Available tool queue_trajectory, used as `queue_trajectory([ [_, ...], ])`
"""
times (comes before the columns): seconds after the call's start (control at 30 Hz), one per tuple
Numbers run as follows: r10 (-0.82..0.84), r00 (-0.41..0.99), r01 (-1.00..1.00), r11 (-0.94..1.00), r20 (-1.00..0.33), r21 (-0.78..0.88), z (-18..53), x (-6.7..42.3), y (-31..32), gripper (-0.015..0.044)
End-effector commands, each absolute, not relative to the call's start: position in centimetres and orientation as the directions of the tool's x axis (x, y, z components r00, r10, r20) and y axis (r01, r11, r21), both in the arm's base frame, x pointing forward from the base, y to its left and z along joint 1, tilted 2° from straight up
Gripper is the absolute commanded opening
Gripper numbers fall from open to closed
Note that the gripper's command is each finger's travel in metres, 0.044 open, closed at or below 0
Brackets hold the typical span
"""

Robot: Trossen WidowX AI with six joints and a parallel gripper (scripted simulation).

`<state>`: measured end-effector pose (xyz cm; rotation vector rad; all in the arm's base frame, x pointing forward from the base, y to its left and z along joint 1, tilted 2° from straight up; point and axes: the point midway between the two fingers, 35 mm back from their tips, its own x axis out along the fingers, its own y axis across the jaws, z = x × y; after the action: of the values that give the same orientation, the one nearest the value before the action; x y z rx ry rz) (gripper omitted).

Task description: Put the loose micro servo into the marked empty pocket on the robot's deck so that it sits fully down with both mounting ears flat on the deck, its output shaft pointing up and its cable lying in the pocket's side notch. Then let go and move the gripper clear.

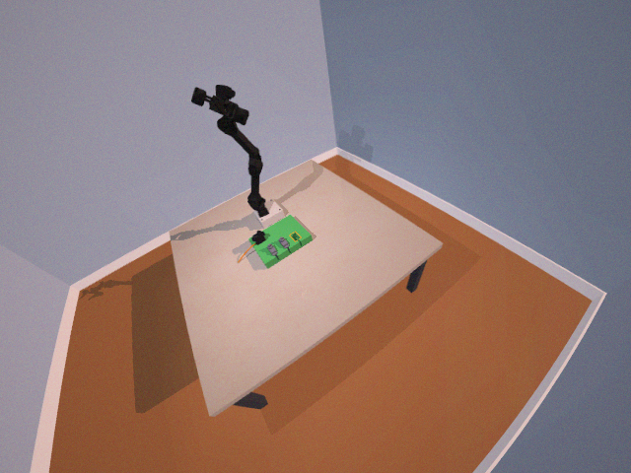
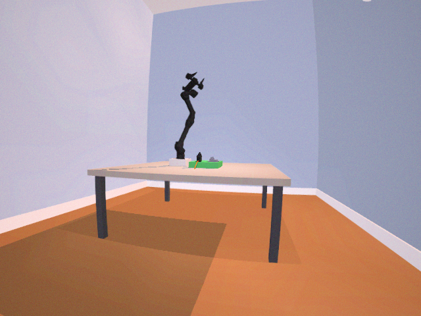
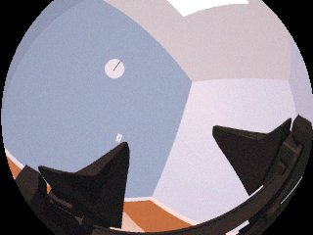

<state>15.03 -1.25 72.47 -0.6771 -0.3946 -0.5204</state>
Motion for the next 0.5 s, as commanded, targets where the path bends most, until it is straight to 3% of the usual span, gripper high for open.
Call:
queue_trajectory([
  [0.0,-0.322,0.801,0.571,0.664,0.505,-0.483,72.5,15.0,-1.3,0.0426],
  [0.47,-0.283,0.742,0.532,0.8,0.607,-0.278,73.9,11.2,-4.2,0.044],
])
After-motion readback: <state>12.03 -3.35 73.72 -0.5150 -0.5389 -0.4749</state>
